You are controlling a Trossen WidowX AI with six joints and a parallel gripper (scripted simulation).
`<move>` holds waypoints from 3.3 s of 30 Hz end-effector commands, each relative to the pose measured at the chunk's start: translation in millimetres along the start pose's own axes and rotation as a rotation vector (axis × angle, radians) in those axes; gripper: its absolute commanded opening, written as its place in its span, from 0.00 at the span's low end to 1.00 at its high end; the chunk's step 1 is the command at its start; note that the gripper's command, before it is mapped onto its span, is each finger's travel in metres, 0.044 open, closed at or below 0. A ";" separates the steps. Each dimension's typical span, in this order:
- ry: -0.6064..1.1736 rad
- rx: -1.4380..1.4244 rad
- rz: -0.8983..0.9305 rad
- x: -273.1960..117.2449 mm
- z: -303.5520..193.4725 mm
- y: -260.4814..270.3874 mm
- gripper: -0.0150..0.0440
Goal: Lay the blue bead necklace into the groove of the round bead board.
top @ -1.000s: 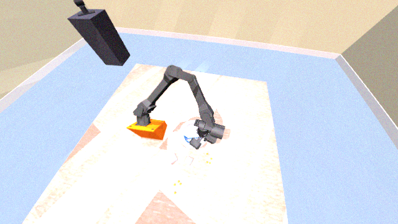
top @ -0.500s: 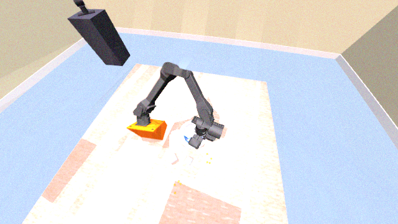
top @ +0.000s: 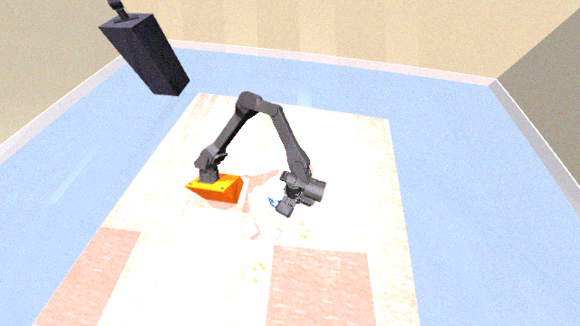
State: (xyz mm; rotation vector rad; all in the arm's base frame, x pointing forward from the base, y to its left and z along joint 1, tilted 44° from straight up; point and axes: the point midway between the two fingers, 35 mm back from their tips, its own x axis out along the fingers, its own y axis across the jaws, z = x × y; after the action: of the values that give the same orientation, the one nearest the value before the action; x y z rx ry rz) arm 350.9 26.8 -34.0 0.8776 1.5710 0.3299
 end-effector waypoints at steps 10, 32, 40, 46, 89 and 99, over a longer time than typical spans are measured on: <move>0.010 0.011 0.002 22.9 -4.6 -1.8 0.46; 0.007 0.003 -0.001 21.8 -3.0 -1.1 0.25; 0.007 0.003 -0.001 21.8 -3.0 -1.1 0.25; 0.007 0.003 -0.001 21.8 -3.0 -1.1 0.25; 0.010 0.007 -0.001 20.0 6.2 17.1 0.61; 0.011 0.012 0.001 17.6 5.6 16.8 1.00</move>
State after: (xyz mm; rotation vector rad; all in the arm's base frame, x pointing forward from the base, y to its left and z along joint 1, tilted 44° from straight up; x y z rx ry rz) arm 362.5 49.4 -37.7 0.8874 1.5863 0.3244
